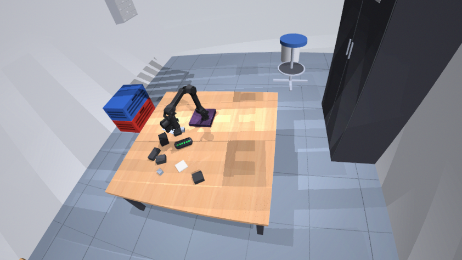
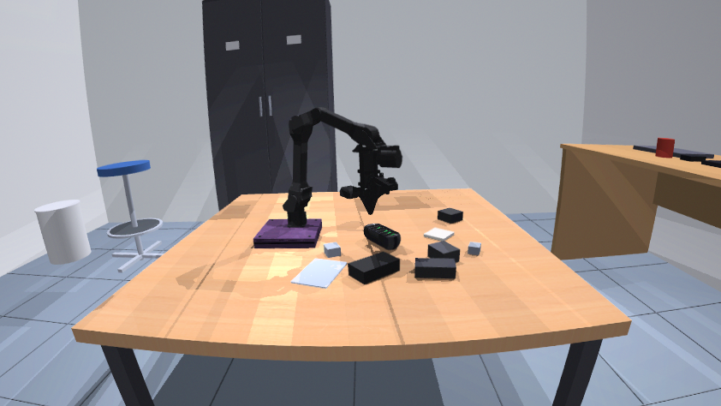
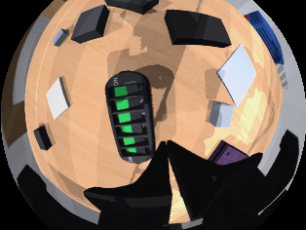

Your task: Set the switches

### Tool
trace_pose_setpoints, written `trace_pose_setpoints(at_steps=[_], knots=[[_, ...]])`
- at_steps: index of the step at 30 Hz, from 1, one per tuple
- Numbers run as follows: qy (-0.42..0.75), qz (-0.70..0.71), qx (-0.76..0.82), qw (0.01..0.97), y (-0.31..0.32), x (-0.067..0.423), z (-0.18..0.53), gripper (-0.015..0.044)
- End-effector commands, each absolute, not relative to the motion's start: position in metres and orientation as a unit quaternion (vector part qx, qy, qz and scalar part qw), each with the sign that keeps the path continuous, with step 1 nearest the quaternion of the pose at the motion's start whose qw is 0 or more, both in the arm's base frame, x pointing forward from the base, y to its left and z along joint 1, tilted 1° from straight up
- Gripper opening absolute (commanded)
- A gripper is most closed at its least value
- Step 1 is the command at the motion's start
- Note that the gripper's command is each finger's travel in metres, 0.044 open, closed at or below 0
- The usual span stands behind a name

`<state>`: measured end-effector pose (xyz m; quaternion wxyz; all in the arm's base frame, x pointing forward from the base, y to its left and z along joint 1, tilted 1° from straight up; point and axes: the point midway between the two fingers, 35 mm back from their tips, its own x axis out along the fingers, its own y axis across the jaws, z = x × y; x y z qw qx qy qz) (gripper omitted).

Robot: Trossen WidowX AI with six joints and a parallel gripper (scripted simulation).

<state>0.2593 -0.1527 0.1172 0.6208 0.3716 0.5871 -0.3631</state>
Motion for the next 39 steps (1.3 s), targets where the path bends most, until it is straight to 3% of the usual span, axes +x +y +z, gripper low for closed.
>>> trace_pose_setpoints(at_steps=[1, 4, 21, 23, 32, 39], knots=[[0.588, -0.364, 0.37, 0.621, -0.153, 0.259, 0.118, 0.0], [0.588, -0.364, 0.37, 0.621, -0.153, 0.259, 0.118, 0.0], [0.587, -0.363, 0.372, 0.621, -0.153, 0.259, 0.117, 0.044], [0.587, -0.363, 0.372, 0.621, -0.153, 0.259, 0.117, 0.044], [0.587, -0.363, 0.372, 0.621, -0.15, 0.256, 0.195, 0.0204], [0.587, -0.363, 0.372, 0.621, -0.15, 0.255, 0.197, 0.002]])
